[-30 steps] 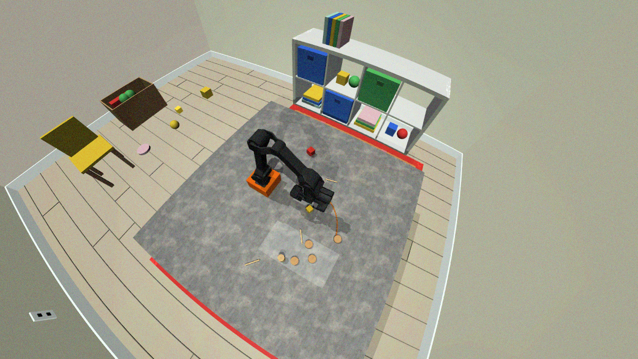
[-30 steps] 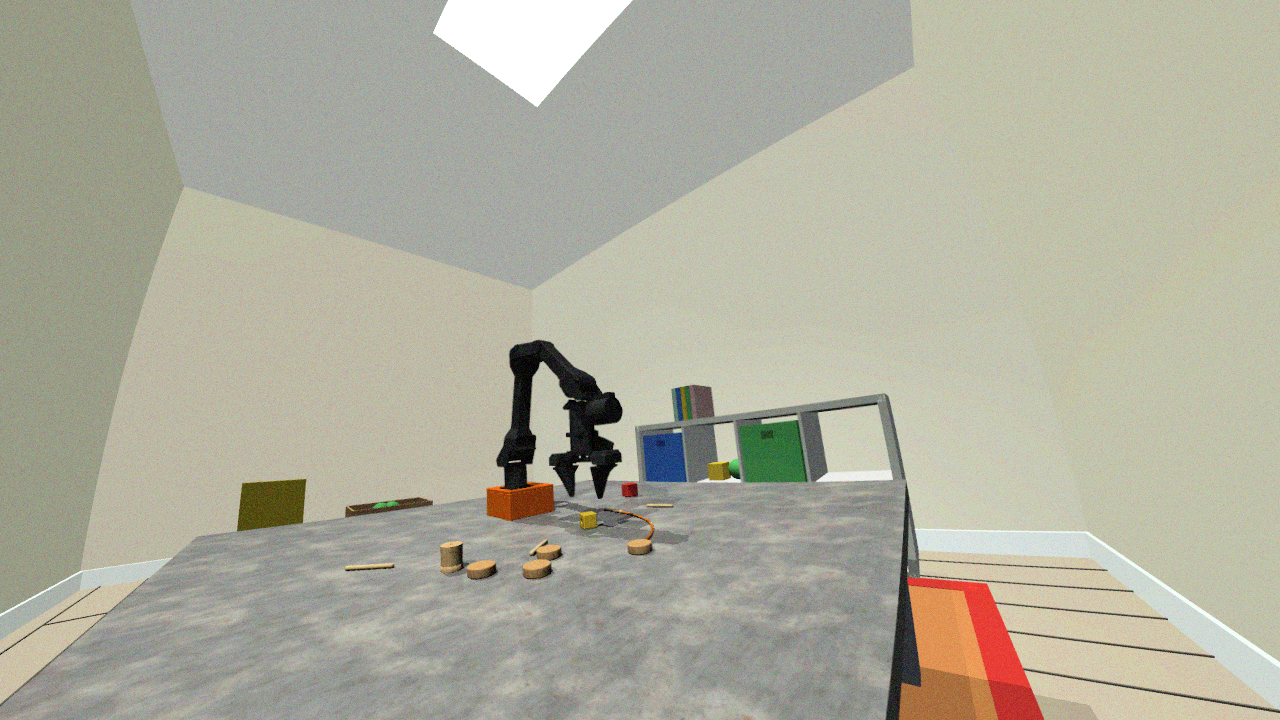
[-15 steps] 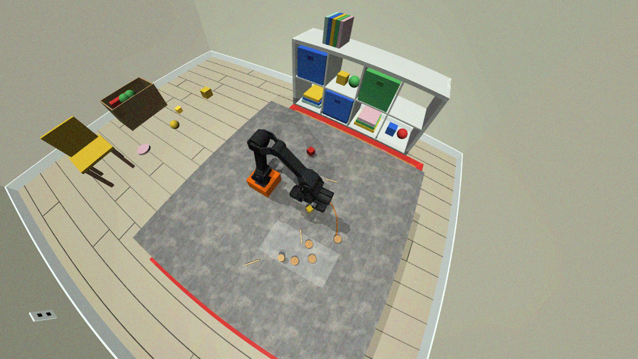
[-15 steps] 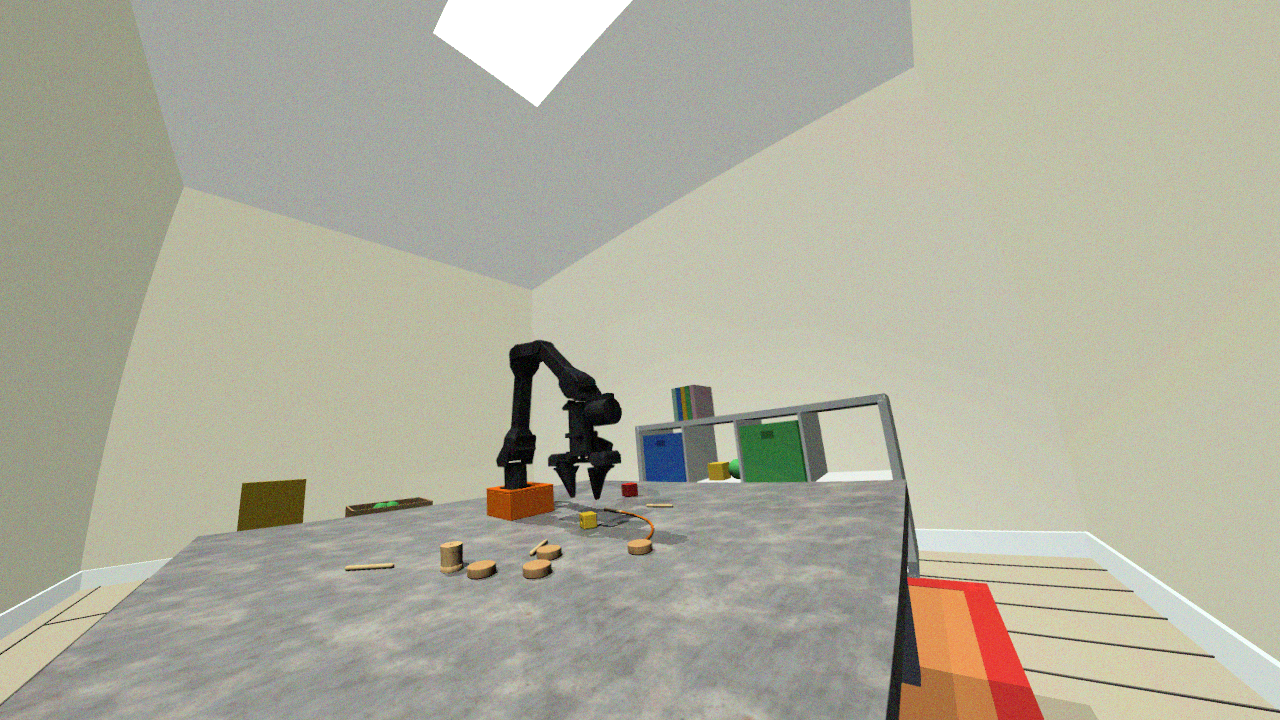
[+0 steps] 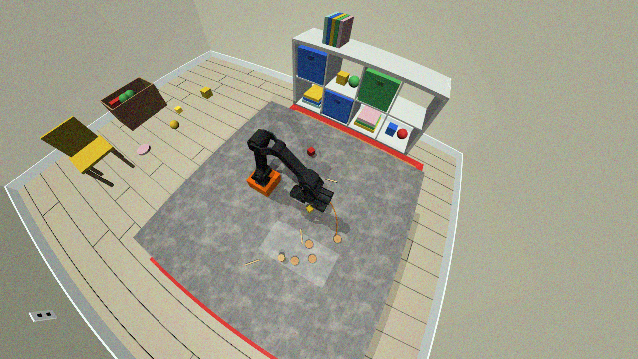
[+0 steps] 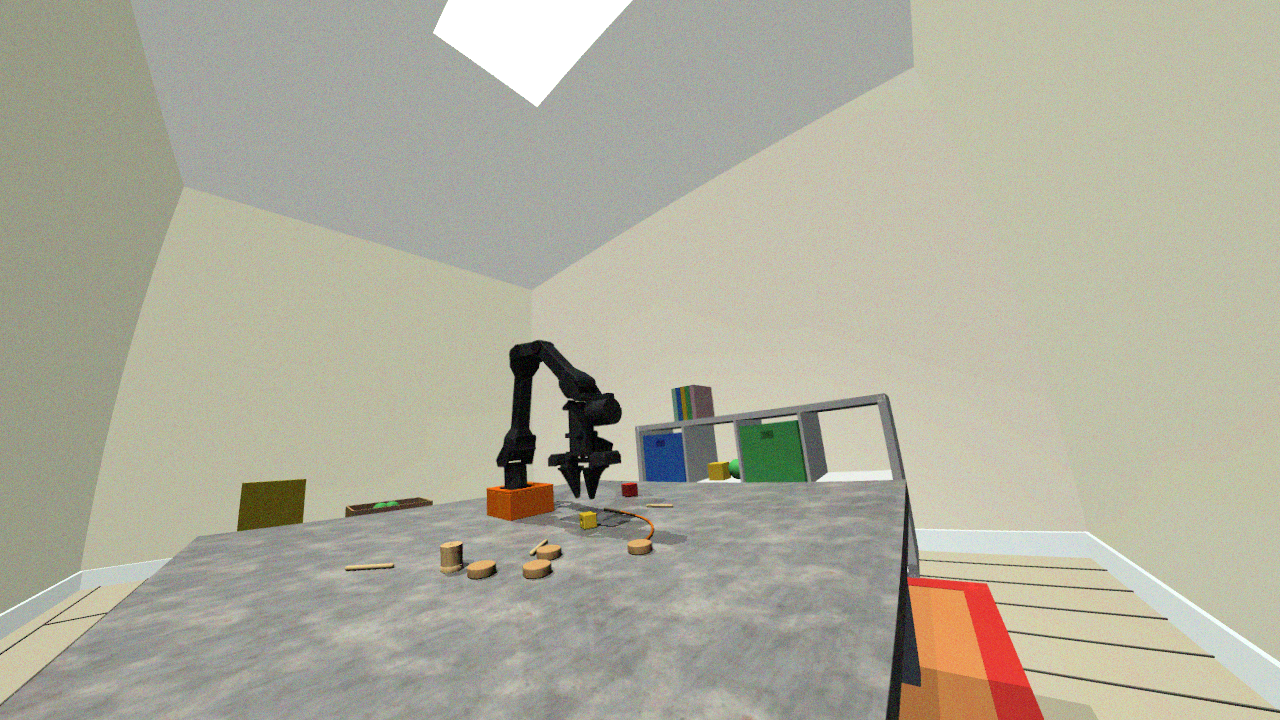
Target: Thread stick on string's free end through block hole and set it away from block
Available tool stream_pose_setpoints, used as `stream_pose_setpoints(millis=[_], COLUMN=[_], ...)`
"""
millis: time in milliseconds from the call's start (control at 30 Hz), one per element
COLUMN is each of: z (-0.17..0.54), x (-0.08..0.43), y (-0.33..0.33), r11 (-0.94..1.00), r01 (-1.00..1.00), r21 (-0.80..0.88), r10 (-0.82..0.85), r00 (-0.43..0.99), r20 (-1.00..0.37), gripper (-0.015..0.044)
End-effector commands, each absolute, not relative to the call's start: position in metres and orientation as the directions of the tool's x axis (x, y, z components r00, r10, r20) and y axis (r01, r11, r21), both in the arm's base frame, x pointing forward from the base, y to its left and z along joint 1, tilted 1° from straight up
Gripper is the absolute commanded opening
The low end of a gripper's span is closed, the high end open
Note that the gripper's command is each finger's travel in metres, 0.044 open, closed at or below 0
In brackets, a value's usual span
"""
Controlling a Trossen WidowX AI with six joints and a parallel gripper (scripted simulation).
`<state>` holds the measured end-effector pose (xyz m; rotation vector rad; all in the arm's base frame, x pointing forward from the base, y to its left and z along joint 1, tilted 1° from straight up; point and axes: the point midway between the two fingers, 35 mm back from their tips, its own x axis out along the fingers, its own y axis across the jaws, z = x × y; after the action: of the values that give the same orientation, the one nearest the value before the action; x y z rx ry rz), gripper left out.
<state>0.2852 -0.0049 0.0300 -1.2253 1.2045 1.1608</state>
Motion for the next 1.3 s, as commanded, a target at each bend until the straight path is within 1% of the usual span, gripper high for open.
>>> stream_pose_setpoints(millis=[0,167,200,767,1067,1133,1267], z=[0.03,0.03,0.03,0.03,0.03,0.03,0.03], x=[0.2852,0.2852,0.2852,0.2852,0.2852,0.2852,0.2852], y=[-0.0049,-0.0049,-0.0049,-0.0049,-0.0049,-0.0049,-0.0049], r11=[0.018,0.018,0.018,0.018,0.018,0.018,0.018], r01=[-0.999,-0.999,-0.999,-0.999,-0.999,-0.999,-0.999], r21=[-0.036,-0.036,-0.036,-0.036,-0.036,-0.036,-0.036], r10=[-0.018,-0.018,-0.018,-0.018,-0.018,-0.018,-0.018], r00=[0.036,0.036,0.036,0.036,0.036,0.036,0.036], r20=[-0.999,-0.999,-0.999,-0.999,-0.999,-0.999,-0.999], gripper=[0.0133,0.0002,0.0,0.0,0.0236,0.0238,0.0133])
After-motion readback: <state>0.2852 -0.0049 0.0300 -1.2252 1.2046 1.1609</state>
